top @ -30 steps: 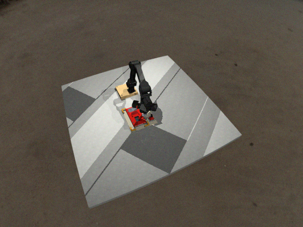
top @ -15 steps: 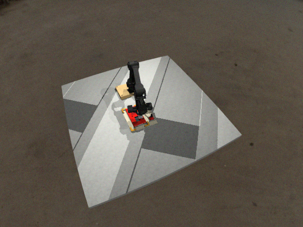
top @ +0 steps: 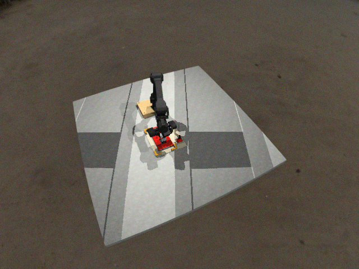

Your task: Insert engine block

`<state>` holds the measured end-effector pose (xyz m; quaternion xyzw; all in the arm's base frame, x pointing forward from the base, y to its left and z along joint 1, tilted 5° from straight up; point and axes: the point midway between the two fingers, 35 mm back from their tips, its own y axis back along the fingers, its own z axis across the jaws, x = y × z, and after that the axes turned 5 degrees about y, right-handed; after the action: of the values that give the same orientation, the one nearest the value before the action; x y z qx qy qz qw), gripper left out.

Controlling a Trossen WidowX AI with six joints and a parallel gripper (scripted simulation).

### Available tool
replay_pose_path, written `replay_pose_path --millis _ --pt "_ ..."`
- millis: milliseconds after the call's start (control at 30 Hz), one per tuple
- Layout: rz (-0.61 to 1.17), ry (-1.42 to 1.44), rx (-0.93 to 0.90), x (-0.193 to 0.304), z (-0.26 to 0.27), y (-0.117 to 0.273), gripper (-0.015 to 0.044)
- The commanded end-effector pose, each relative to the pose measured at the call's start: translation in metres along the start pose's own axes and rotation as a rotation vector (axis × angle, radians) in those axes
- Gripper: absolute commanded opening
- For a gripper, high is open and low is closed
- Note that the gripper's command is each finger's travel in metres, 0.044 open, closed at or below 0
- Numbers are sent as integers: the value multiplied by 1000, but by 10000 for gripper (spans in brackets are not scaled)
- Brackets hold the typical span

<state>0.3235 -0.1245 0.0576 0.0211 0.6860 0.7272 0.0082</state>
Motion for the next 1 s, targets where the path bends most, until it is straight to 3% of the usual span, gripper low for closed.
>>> replay_pose_path --millis 0,967 --pt "1 10 4 1 -1 0 158" --pt "1 -58 4 -1 -1 -1 158"
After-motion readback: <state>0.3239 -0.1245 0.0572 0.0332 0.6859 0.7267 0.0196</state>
